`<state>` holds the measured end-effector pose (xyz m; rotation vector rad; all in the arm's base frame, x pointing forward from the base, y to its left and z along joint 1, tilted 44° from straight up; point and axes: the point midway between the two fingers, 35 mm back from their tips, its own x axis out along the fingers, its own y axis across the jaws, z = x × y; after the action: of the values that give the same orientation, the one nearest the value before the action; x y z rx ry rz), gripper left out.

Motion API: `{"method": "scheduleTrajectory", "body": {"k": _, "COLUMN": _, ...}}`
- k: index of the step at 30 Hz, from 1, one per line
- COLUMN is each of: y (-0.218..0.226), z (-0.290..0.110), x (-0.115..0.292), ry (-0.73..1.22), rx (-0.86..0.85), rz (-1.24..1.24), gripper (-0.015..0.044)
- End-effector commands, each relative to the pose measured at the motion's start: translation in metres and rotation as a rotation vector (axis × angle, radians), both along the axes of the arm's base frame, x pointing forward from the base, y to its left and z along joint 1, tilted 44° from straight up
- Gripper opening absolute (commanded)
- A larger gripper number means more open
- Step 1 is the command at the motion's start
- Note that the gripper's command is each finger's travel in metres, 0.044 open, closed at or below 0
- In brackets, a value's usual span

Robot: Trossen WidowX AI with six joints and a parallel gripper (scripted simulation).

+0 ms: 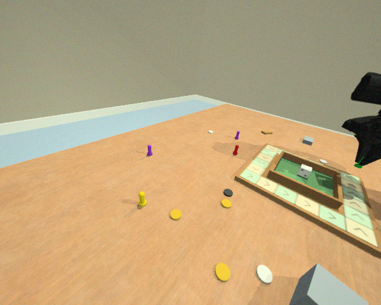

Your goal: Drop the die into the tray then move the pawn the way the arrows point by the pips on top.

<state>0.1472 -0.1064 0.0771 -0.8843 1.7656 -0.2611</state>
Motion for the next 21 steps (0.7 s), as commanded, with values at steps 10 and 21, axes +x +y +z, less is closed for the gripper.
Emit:
{"method": "scheduleTrajectory", "body": {"k": 10, "y": -0.018, "z": -0.019, "x": -0.008, "ry": 0.013, "rx": -0.007, "rz": 0.0, "gripper": 0.0}}
{"method": "scheduleTrajectory", "body": {"k": 21, "y": -0.028, "z": -0.03, "x": -0.01, "ry": 0.013, "rx": -0.008, "rz": 0.0, "gripper": 0.0}}
